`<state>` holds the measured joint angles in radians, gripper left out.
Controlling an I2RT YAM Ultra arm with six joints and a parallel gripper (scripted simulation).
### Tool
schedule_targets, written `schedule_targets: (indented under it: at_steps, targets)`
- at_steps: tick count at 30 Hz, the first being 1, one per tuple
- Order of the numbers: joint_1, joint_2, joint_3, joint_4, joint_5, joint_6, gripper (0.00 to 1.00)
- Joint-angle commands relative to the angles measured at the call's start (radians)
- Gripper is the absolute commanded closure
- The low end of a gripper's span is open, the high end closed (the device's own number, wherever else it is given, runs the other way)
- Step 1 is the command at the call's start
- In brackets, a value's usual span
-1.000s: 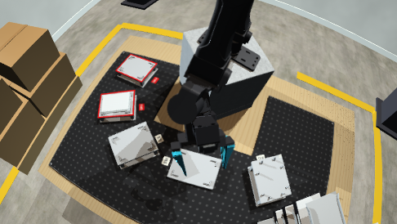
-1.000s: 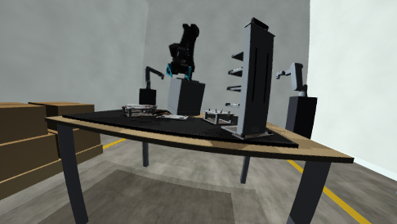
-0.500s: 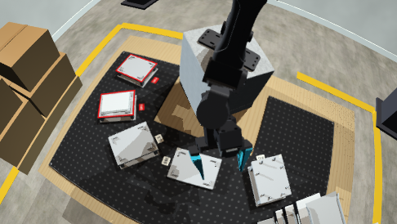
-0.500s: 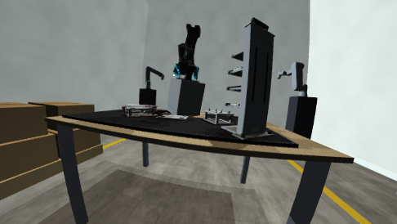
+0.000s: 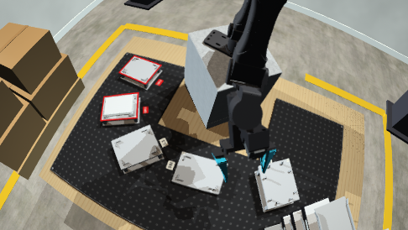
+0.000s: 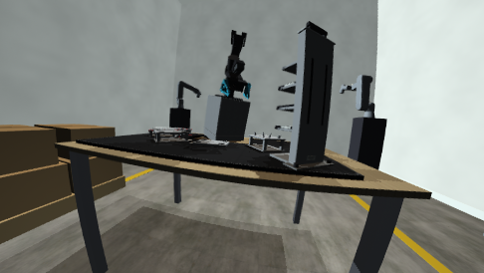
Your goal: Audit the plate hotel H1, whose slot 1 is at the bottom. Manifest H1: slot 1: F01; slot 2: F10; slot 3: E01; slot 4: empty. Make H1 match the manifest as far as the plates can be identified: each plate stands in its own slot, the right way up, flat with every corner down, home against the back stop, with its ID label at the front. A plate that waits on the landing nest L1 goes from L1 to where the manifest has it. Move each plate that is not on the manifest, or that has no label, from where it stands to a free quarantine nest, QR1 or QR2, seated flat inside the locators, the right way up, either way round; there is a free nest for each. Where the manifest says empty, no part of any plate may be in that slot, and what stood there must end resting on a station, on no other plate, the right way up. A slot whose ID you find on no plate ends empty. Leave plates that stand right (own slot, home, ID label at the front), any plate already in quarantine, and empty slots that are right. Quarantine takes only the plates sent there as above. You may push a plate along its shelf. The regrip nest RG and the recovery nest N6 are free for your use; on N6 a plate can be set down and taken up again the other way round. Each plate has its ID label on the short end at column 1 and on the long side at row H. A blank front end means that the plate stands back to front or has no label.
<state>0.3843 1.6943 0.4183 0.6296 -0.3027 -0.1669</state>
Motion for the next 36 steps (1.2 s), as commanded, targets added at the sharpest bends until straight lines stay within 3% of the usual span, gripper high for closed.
schedule_targets:
  at_steps: [1,19,36]
  targets:
    - [0.033,-0.019,-0.006,0.023,0.047,0.041,0.0]
    - [0.261,-0.062,-0.052,0.048,0.234,0.173,0.0]
    - [0.484,-0.069,-0.046,0.031,0.418,0.298,0.0]
